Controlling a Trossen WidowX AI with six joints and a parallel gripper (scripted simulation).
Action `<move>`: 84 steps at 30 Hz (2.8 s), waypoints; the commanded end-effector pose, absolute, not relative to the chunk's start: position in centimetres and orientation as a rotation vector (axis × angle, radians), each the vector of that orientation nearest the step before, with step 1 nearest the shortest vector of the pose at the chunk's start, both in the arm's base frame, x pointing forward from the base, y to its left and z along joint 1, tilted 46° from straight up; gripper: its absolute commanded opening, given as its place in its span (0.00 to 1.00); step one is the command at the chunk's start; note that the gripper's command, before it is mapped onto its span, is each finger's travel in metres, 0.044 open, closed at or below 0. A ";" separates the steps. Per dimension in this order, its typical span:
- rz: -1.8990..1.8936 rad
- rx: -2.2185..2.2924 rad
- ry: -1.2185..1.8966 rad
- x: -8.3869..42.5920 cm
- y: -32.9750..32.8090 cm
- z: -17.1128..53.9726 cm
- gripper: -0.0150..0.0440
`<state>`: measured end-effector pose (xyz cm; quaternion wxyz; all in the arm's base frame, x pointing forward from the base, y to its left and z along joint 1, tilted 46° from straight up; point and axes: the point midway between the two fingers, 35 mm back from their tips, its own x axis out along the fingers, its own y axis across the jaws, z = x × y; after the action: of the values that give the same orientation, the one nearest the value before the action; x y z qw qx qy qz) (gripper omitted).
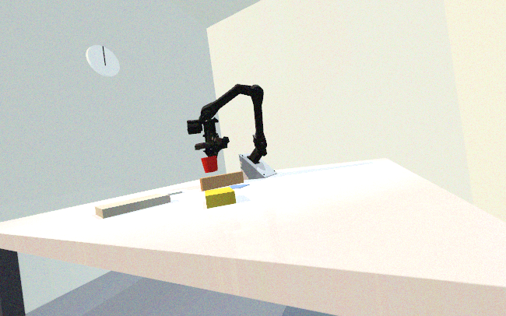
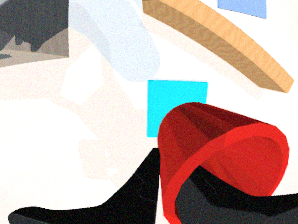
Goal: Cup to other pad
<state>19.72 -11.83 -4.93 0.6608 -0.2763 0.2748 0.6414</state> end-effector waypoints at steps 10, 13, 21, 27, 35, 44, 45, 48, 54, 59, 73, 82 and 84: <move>1.452 -0.614 0.621 19.7 -10.2 -6.5 0.25; 1.452 -0.614 0.620 19.7 -9.9 -6.9 0.25; 1.452 -0.613 0.620 19.8 -9.0 -7.8 0.25; 1.452 -0.613 0.619 19.7 -8.3 -8.5 0.25; 1.453 -0.612 0.618 19.7 -7.3 -9.3 0.25; 1.454 -0.622 0.617 19.8 -7.5 -9.2 0.25; 1.454 -0.622 0.617 19.8 -7.5 -9.2 0.25; 1.454 -0.622 0.617 19.8 -7.5 -9.2 0.25; 1.454 -0.622 0.617 19.8 -7.5 -9.2 0.34; 1.454 -0.622 0.617 19.8 -7.5 -9.2 0.47; 1.453 -0.620 0.619 19.8 -8.5 -8.3 0.47; 1.453 -0.618 0.620 19.8 -9.6 -7.3 0.47; 1.452 -0.617 0.621 19.7 -9.8 -7.0 0.47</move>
<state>19.66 -9.21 -7.51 0.6624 -0.2682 0.2746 0.6434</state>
